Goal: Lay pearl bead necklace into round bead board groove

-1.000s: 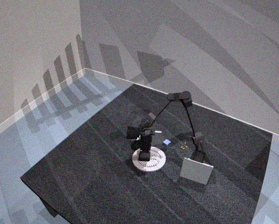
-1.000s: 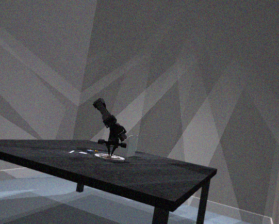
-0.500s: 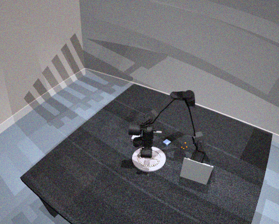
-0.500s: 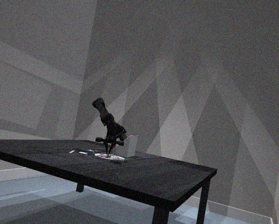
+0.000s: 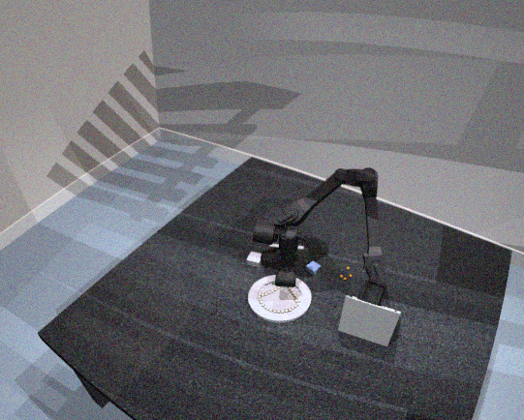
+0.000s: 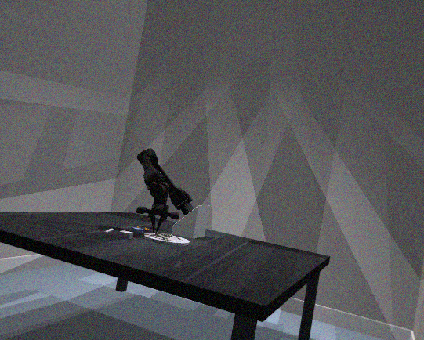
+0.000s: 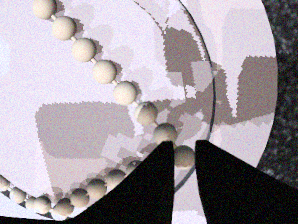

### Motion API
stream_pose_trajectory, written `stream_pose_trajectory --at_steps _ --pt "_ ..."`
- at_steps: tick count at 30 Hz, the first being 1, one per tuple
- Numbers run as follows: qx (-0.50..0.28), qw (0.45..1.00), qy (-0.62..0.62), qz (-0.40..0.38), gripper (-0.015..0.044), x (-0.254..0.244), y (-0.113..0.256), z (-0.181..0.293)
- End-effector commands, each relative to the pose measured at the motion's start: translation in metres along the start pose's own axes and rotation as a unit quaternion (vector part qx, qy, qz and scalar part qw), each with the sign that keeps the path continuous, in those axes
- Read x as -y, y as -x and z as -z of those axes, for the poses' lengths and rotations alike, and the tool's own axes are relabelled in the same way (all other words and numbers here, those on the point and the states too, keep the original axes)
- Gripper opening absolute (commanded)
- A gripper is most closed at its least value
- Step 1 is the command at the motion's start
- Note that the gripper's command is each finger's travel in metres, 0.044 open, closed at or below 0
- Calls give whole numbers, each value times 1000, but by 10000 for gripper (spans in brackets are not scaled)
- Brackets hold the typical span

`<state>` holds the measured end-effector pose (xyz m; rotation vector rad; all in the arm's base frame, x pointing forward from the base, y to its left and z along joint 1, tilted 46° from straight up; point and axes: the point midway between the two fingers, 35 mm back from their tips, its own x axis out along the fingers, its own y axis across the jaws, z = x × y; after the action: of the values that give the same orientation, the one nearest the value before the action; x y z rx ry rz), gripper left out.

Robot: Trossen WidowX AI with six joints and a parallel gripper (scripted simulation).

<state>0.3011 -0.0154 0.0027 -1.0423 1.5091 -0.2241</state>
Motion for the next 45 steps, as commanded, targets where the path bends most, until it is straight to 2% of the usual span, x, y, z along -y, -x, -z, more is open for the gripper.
stream_pose_trajectory --at_steps 1,14,31,45 --pt "-5 1000 4 2 0 4 -2 7" --pt "-5 1000 4 2 0 5 -11 7" --pt "-2 1000 4 1 440 4 -4 5" --pt "-5 1000 4 2 440 4 -2 5"
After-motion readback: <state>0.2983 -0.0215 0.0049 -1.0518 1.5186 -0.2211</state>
